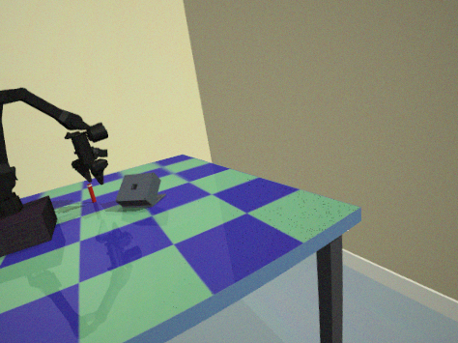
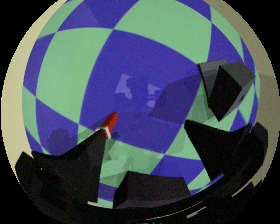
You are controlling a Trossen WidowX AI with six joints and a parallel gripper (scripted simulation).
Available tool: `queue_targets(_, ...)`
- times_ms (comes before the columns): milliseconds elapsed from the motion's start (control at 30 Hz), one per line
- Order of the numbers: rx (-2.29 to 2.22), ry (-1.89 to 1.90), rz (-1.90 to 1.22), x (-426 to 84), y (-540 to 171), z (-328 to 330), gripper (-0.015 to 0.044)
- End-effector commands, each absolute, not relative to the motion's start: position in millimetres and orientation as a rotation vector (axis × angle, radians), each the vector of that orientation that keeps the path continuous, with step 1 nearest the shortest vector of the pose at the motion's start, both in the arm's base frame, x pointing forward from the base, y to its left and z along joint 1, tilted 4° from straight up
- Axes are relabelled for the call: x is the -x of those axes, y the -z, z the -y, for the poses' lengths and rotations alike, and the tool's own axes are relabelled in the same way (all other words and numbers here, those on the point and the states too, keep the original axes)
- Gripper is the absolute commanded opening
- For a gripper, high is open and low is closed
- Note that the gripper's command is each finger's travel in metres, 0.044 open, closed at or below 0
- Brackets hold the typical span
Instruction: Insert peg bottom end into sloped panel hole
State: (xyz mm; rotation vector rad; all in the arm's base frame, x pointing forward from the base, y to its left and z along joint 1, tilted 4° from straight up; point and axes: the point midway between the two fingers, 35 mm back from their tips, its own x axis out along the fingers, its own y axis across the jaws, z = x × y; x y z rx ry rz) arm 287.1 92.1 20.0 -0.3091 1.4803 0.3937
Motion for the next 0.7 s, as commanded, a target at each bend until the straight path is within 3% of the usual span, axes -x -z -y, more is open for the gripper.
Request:
queue_targets(0, 0.338, -0.403, -1.495, -283, -24, -103, 0.044)
queue_targets(667, 0.459, -0.443, -1.557, -261, -33, -140, 0.044)
